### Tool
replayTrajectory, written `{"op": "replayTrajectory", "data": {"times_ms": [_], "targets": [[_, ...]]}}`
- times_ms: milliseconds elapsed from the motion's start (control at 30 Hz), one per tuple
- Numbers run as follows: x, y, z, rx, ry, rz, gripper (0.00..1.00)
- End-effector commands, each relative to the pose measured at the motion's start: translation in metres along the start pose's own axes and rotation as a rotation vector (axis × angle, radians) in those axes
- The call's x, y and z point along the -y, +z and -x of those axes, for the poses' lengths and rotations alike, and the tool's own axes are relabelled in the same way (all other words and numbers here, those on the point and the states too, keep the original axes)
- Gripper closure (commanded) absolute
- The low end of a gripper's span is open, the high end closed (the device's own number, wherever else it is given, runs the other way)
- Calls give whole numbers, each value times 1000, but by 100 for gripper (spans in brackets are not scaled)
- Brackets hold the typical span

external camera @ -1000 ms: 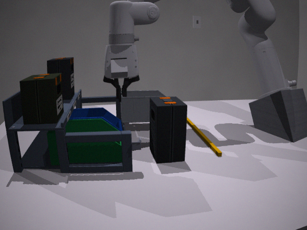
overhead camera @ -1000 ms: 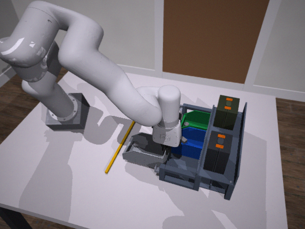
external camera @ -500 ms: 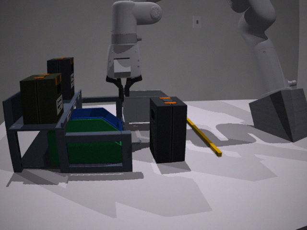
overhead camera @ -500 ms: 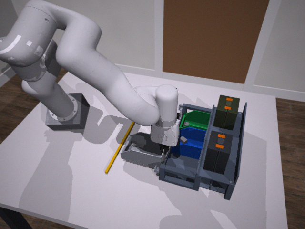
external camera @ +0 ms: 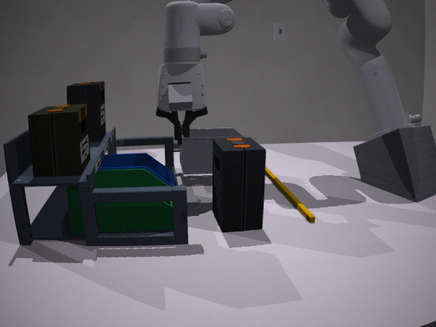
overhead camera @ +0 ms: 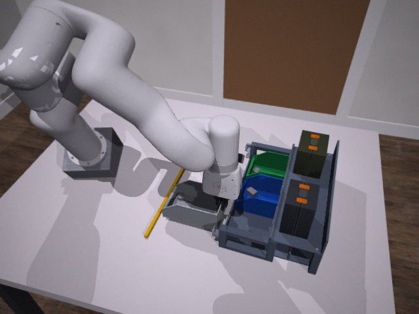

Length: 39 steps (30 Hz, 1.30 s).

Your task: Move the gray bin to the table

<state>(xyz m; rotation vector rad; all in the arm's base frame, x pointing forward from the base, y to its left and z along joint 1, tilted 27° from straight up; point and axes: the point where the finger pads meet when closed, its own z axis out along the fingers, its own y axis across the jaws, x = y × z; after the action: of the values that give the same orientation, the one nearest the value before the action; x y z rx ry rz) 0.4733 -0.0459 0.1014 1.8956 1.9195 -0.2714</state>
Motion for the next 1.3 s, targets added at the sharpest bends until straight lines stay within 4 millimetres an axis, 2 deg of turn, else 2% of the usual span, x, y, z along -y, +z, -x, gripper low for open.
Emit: {"op": "replayTrajectory", "data": {"times_ms": [0,467,633,1033,1267], "targets": [[-1,3,0,0,1,3,100],[-1,6,0,0,1,3,100],[-1,14,0,0,1,3,100],[-1,14,0,0,1,3,100],[-2,22,0,0,1,3,100]]}}
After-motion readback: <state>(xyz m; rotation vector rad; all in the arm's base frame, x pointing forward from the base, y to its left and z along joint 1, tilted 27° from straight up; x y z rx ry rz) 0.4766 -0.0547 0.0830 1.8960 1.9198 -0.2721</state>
